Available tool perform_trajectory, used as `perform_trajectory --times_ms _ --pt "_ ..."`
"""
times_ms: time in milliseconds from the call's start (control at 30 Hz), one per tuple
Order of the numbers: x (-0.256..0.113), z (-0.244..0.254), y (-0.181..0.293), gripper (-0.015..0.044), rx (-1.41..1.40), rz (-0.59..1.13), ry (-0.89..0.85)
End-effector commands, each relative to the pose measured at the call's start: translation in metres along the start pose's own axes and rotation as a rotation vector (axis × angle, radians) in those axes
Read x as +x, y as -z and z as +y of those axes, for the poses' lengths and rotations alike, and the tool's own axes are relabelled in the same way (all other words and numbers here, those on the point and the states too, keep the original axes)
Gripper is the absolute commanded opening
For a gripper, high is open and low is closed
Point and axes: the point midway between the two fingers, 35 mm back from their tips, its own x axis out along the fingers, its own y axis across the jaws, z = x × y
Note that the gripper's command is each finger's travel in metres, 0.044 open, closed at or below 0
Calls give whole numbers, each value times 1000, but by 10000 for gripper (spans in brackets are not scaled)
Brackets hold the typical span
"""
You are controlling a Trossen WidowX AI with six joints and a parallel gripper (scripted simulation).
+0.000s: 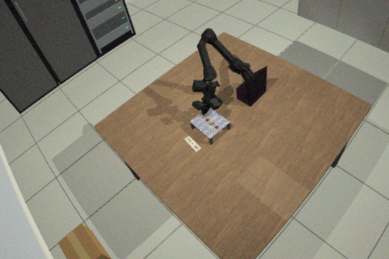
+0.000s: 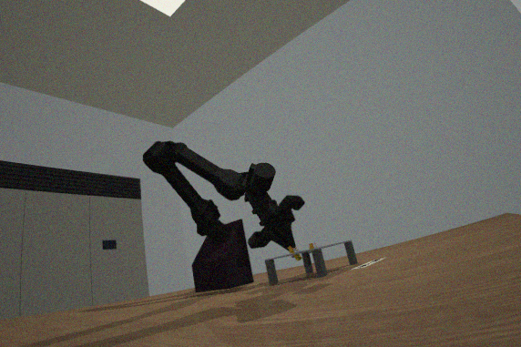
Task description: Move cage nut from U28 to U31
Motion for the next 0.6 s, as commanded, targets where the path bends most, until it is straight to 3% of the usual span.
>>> perform_trajectory --times_ms 0,567 --pt "0 0 0 23 4 3 -5" --pt "0 -1 1 23 4 3 -23"
